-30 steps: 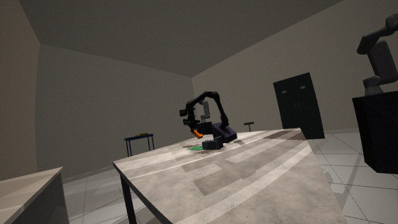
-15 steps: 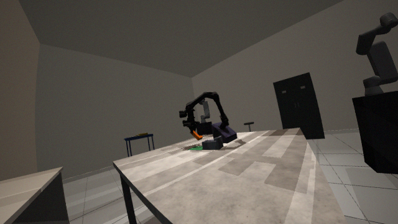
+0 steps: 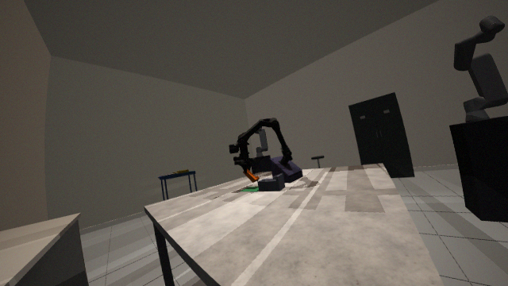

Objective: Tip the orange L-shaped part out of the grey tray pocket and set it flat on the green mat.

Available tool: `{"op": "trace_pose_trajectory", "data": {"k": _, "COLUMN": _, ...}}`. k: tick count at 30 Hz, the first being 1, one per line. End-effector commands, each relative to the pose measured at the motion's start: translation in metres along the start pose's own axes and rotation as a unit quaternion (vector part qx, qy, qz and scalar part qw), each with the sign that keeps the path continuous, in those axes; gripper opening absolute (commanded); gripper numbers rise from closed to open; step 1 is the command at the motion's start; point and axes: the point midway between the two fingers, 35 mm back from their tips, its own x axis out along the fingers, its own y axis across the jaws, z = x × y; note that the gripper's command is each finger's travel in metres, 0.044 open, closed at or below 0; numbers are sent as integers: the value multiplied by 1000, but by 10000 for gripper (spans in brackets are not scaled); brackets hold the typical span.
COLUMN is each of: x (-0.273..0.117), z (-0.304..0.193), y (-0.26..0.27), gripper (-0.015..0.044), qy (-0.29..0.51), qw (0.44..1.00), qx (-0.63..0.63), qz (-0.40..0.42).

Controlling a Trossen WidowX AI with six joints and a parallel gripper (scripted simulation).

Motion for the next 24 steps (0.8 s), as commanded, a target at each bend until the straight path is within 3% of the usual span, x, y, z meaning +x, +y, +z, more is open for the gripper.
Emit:
{"op": "trace_pose_trajectory", "data": {"k": 1, "x": 9, "z": -1, "y": -2, "gripper": 0, "qy": 5, "qw": 1000, "qx": 5, "qz": -1}}
{"op": "trace_pose_trajectory", "data": {"k": 24, "x": 45, "z": -2, "y": -2, "gripper": 0, "qy": 6, "qw": 1000, "qx": 4, "qz": -1}}
